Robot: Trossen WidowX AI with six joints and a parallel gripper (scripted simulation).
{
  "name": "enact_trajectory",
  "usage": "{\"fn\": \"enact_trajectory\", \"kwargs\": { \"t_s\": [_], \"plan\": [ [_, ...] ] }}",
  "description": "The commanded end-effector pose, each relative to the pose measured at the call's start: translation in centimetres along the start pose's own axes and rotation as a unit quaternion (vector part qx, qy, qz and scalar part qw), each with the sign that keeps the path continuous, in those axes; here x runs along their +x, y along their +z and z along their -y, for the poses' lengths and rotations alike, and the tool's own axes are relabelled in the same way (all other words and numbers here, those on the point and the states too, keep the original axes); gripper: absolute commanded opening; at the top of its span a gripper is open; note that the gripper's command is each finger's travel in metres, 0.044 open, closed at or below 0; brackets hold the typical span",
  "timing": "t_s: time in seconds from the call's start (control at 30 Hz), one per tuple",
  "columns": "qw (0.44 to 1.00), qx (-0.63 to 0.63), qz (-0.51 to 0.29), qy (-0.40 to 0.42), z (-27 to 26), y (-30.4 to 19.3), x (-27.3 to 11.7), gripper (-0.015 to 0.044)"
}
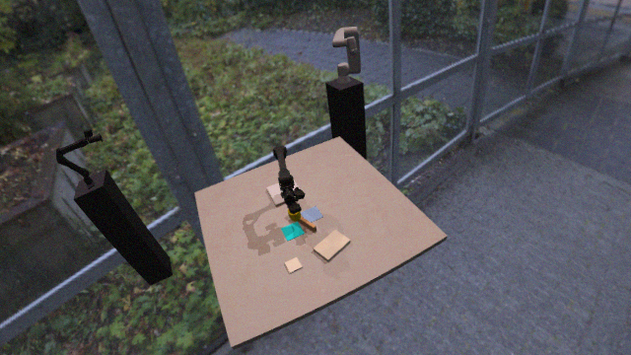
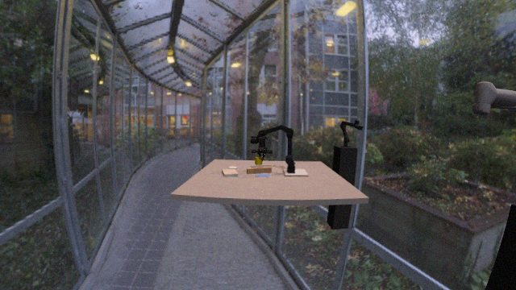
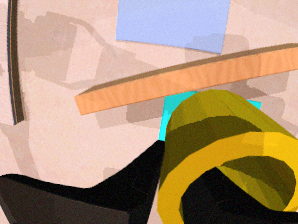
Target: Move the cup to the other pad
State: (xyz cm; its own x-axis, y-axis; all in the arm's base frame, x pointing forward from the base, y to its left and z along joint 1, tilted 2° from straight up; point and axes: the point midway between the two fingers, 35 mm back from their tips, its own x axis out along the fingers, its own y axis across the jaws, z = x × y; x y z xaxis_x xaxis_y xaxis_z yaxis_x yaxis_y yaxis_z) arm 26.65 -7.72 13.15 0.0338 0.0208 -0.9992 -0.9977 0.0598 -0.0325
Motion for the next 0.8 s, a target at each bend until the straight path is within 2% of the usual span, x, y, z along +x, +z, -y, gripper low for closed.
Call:
{"fn": "enact_trajectory", "kwargs": {
  "t_s": [0.0,0.5,0.77],
  "plan": [
    [1.000,-0.001,0.002,-0.001,0.5,-1.0,-0.1,0.0000],
    [1.000,-0.001,0.000,-0.002,1.9,-4.5,-0.3,0.0000],
    [1.000,-0.001,0.000,-0.002,1.9,-4.6,0.2,0.0000]
  ]
}}
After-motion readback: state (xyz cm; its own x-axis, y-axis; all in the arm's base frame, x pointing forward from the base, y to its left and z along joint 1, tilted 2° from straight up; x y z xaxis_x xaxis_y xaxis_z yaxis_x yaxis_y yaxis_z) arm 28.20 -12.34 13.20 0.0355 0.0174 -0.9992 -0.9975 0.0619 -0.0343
